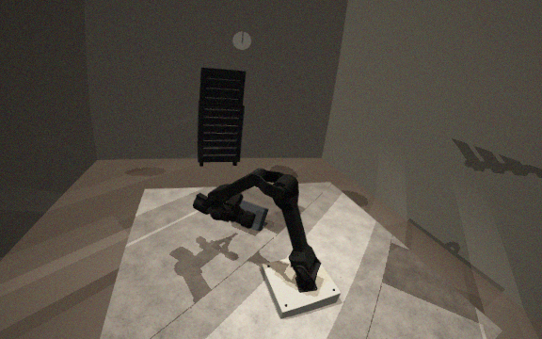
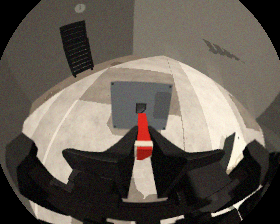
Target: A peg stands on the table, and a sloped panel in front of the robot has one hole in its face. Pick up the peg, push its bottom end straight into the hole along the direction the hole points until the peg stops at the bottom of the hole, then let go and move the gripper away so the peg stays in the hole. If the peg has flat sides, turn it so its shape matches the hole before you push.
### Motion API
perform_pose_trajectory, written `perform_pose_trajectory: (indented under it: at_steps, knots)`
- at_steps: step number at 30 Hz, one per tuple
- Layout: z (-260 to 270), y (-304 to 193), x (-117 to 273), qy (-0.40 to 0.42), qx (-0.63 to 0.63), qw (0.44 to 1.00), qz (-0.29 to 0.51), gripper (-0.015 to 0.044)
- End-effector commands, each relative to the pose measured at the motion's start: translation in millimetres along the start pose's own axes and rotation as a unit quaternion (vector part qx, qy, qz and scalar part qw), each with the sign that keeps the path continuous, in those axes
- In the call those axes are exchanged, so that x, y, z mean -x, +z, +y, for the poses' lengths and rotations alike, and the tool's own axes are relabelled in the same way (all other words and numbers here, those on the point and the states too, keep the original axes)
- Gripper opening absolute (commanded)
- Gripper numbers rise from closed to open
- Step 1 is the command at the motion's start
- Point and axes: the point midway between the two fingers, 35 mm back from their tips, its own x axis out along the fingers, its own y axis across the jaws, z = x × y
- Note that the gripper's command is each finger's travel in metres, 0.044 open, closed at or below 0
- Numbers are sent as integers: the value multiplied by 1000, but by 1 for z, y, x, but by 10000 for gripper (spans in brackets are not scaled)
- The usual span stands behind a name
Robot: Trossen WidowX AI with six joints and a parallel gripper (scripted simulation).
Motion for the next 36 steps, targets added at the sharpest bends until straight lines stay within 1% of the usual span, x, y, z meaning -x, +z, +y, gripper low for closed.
perform_pose_trajectory:
  at_steps: [1,19,36]
  knots:
    - [-1,-1,-6,1,2,1000,-4,0]
    - [0,-1,-19,2,-1,1000,-11,0]
    - [0,-1,-40,0,-1,1000,-12,0]
